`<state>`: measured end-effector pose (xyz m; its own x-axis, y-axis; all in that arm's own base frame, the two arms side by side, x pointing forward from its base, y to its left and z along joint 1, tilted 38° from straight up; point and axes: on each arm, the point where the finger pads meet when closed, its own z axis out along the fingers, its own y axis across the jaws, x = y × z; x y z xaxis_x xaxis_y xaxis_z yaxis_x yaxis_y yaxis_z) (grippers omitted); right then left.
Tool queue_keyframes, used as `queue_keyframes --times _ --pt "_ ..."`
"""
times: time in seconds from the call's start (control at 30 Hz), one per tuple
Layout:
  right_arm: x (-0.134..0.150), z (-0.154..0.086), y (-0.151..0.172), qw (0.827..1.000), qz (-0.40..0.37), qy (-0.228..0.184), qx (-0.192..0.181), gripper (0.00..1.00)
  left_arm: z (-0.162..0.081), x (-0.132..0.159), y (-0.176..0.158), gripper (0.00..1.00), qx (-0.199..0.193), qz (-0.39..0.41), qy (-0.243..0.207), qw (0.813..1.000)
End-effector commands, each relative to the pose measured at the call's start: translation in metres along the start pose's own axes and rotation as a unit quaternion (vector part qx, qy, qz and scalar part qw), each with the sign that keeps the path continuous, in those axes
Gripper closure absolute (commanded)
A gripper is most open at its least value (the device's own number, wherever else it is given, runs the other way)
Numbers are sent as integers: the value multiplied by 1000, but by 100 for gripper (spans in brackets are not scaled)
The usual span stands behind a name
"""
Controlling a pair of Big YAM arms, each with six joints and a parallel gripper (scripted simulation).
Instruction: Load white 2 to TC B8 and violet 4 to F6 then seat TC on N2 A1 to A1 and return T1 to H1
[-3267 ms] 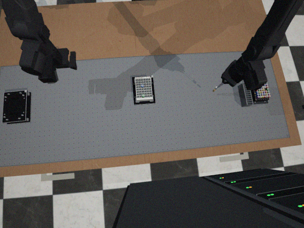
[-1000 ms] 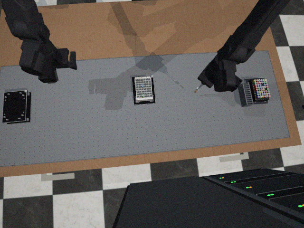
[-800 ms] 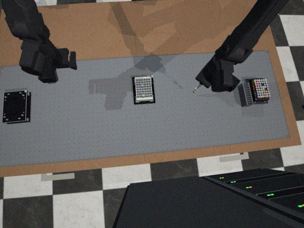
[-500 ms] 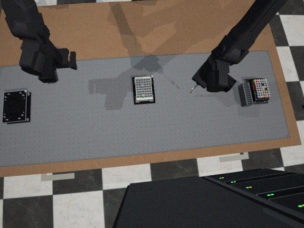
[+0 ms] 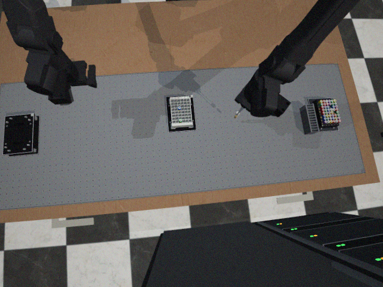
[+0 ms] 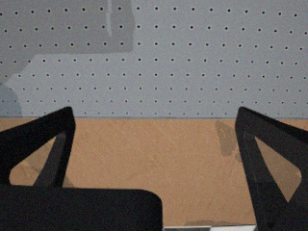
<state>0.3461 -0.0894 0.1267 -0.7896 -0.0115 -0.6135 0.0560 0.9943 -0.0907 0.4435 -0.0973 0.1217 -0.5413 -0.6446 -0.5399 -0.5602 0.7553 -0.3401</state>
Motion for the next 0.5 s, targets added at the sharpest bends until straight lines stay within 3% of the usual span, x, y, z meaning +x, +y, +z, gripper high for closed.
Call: queue_keyframes --times 0.0,0.47 --pt "-9 -4 -2 1000 1 -9 3 0 -1 2 -15 91 3 -1 2 1000" --pt "-9 -4 -2 1000 1 -9 3 0 -2 20 -31 91 1 -1 4 1000"
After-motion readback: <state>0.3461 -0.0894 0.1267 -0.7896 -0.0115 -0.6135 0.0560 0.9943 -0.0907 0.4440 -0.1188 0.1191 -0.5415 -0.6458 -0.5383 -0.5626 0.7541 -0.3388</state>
